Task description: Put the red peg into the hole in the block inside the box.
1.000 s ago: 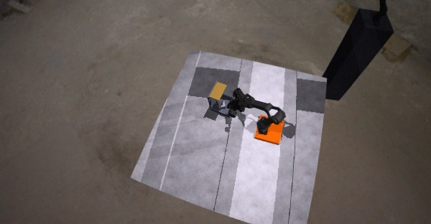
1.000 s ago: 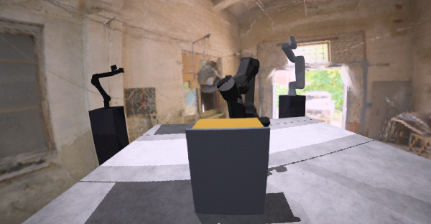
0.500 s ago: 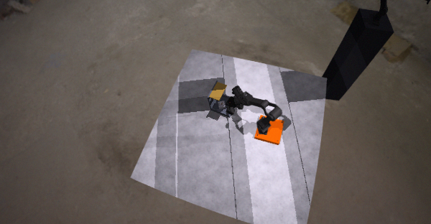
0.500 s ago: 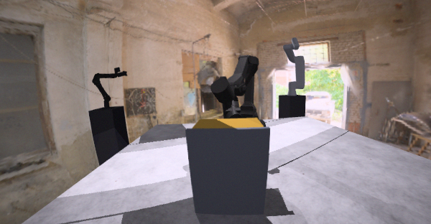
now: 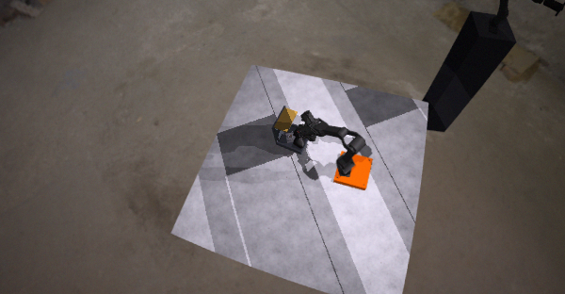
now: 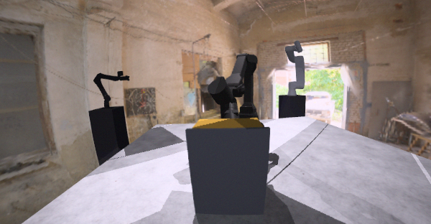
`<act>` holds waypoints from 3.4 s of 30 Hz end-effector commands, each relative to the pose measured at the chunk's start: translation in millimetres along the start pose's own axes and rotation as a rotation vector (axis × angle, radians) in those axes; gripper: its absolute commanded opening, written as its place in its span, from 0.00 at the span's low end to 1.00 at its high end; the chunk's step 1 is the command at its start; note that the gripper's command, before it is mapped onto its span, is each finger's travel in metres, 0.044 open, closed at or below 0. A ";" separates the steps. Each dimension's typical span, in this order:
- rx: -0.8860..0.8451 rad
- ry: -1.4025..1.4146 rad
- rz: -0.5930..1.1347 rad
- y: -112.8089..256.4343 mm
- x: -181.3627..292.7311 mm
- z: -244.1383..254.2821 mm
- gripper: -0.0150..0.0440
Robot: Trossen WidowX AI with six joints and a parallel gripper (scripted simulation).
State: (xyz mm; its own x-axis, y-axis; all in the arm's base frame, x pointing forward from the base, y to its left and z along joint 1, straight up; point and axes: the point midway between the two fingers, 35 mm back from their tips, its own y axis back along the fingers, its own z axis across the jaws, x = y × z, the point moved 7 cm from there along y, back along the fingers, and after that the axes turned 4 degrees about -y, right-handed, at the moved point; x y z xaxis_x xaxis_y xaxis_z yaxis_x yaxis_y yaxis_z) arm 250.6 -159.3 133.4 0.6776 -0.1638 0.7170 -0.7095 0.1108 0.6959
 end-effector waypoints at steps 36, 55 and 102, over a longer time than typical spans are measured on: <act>-0.005 -0.002 0.007 -21.0 23.5 -1.0 0.25; -0.005 -0.002 0.008 -26.5 29.3 -1.2 0.25; -0.006 -0.002 0.009 -37.9 41.8 4.9 0.25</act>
State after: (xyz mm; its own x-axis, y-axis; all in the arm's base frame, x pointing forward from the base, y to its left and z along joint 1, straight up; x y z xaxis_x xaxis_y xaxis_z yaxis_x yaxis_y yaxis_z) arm 303.0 -173.3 135.4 0.6733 -0.1636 0.7210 -0.7131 0.1138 0.6918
